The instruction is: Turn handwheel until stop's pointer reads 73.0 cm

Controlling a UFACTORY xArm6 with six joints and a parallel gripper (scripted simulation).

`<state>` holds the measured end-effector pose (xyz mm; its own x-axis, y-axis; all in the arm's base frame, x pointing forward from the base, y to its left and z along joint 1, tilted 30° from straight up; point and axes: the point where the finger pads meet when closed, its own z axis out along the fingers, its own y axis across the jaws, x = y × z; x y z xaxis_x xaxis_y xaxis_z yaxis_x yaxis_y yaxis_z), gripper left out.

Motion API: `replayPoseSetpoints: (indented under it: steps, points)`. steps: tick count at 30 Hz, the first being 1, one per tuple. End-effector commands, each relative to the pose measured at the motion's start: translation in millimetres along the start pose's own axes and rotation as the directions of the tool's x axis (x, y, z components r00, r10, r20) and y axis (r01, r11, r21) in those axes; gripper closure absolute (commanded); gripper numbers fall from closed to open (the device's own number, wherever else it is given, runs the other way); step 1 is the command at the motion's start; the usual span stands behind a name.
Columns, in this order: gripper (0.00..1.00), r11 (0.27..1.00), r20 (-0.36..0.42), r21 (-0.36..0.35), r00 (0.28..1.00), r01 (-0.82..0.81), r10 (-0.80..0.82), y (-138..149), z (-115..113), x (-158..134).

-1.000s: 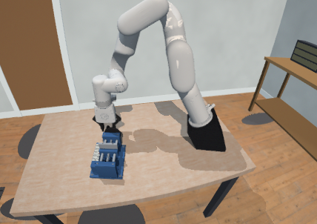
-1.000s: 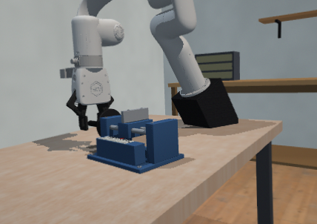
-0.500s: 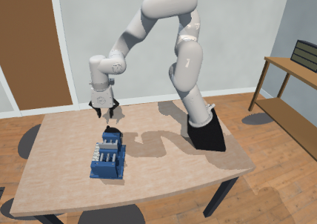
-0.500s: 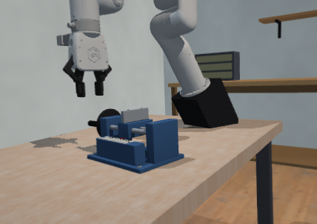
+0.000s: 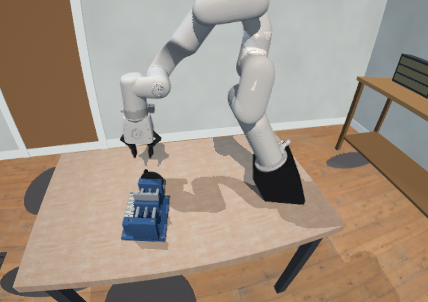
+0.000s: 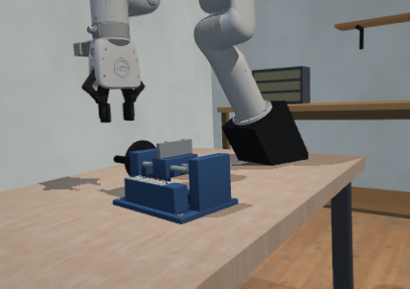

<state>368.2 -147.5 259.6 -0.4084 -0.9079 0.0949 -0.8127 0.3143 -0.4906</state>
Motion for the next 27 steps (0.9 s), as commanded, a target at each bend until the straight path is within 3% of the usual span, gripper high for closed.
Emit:
replayPoseSetpoints:
  steps: [1, 13, 27]
  points:
    - [0.43, 1.000, 0.000, 0.004, 1.000, 0.000, 0.000, -2, -1, -1]
    - [0.43, 1.000, 0.000, 0.004, 1.000, 0.000, 0.000, -1, -1, -42]
    - [0.43, 1.000, 0.000, 0.004, 1.000, 0.000, 0.000, -1, -1, -180]
